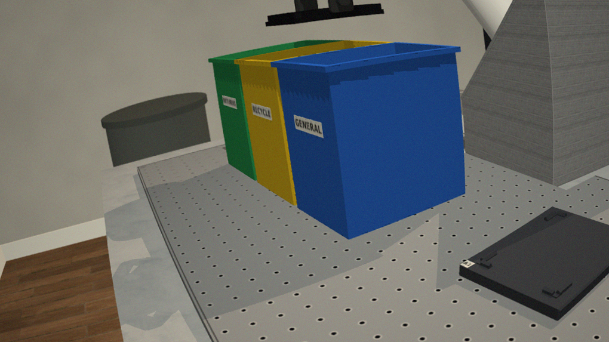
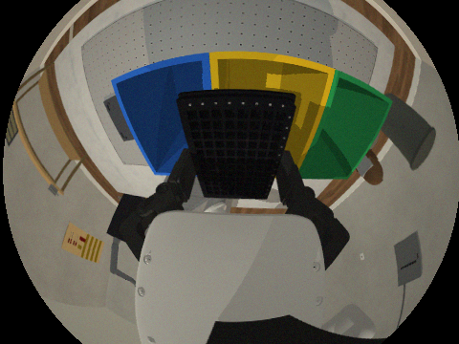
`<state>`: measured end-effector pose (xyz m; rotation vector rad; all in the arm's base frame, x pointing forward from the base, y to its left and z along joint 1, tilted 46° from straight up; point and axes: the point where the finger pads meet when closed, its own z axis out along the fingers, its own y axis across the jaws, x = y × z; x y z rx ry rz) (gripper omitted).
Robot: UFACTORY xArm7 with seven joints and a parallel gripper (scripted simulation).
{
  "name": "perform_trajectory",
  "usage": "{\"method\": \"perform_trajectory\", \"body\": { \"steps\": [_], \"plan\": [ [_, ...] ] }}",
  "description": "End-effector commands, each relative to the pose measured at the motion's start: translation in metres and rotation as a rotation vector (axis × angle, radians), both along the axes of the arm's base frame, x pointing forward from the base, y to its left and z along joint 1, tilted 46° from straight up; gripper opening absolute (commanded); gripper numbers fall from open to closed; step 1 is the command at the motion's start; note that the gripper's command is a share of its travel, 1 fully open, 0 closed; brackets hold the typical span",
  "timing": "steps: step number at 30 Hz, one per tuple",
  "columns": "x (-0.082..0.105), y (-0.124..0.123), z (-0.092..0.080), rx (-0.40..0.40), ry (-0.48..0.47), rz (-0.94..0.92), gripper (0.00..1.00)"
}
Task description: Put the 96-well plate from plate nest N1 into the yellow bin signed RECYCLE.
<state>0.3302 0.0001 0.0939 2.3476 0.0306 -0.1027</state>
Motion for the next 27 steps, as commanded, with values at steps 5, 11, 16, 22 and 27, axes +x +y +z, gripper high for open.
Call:
{"method": "perform_trajectory", "body": {
  "steps": [5, 11, 16, 22, 27],
  "plan": [
    [0.005, -0.019, 0.02, 0.002, -0.003, 0.002, 0.0],
    [0.006, -0.027, 0.028, 0.002, -0.003, 0.002, 0.0],
    [0.006, -0.027, 0.028, 0.002, -0.003, 0.002, 0.0],
    [0.006, -0.027, 0.028, 0.002, -0.003, 0.002, 0.0],
    [0.006, -0.027, 0.028, 0.002, -0.003, 0.003, 0.0]
  ]
}}
